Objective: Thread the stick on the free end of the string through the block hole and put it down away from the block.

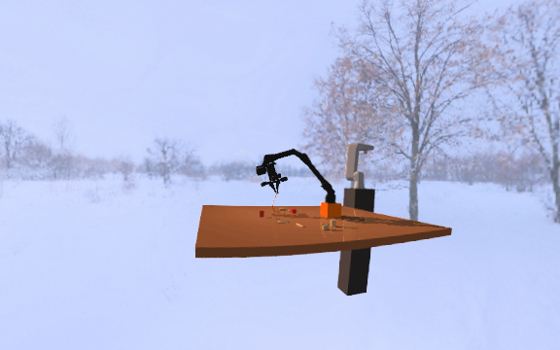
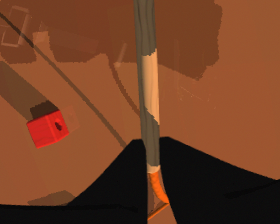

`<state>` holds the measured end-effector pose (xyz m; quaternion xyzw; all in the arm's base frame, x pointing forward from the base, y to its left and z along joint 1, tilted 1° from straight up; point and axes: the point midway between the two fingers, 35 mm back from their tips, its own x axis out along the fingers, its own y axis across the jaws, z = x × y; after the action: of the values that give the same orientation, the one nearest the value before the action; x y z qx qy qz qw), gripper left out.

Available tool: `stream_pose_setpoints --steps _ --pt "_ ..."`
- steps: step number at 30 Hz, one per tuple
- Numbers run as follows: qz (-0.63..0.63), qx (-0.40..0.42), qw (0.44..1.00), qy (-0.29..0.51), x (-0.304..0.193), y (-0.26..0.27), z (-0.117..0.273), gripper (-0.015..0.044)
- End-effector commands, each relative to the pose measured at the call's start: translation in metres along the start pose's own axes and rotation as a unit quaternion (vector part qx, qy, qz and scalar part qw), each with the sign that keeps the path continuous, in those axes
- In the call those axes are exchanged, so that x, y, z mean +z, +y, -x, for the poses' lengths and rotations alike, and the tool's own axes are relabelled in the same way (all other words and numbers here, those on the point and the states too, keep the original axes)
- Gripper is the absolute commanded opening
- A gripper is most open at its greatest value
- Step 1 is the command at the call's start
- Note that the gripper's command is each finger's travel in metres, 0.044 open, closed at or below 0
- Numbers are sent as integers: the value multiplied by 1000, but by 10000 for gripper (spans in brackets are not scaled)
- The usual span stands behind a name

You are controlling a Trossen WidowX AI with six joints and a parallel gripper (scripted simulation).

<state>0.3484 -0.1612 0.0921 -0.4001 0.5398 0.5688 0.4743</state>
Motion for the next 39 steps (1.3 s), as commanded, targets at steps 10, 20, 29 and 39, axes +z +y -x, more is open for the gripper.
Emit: stream_pose_setpoints --steps 10,20,29,39 --pt "-236 0 972 8 -1 -1 1 0" --pt "-400 -2 916 12 -1 -1 1 0" --pt "-538 -5 843 14 -1 -2 1 0" --pt "-675 -9 737 16 -1 -2 1 0"
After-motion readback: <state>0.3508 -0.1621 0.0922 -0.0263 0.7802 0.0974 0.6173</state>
